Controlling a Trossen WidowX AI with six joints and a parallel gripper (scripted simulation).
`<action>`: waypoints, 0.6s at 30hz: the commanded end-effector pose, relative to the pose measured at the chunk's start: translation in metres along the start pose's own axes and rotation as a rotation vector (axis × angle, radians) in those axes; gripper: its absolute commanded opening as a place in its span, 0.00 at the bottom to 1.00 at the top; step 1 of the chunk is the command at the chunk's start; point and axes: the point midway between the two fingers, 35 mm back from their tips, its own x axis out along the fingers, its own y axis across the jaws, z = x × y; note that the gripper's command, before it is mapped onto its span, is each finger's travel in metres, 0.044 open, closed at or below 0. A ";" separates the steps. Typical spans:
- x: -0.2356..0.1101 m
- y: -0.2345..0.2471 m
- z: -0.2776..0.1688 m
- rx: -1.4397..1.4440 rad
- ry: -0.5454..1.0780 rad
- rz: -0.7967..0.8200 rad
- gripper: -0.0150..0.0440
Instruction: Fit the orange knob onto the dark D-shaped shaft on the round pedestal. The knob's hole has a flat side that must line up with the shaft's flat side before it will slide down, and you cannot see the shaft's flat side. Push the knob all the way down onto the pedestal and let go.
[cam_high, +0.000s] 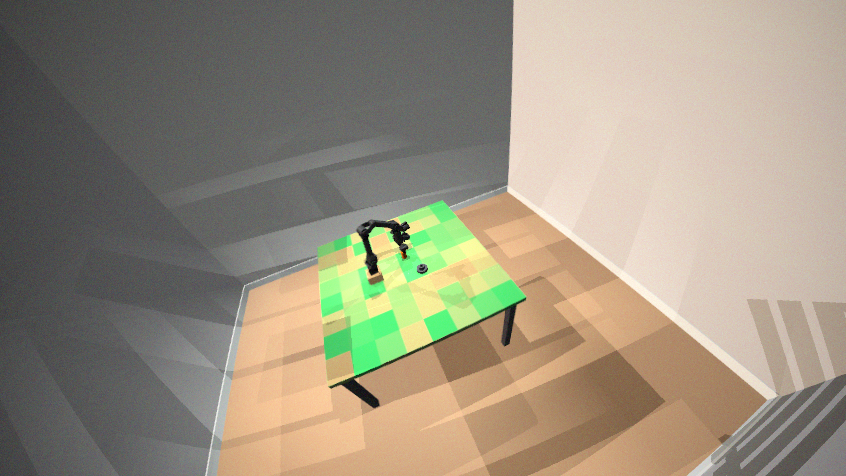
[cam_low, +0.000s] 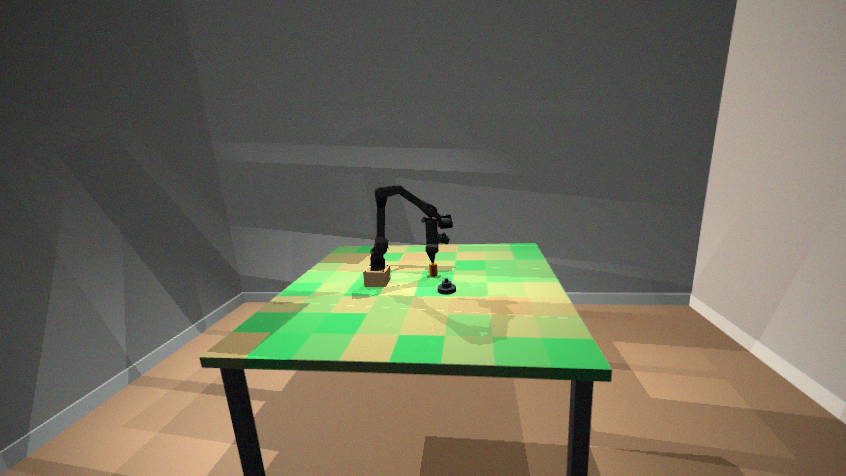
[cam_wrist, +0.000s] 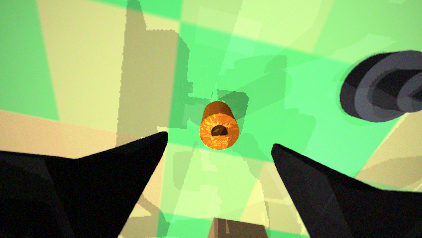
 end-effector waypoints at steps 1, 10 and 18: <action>0.006 -0.001 -0.001 0.004 0.004 -0.006 1.00; 0.020 -0.001 0.000 0.004 0.004 -0.006 1.00; 0.033 0.000 0.001 0.004 0.004 -0.006 1.00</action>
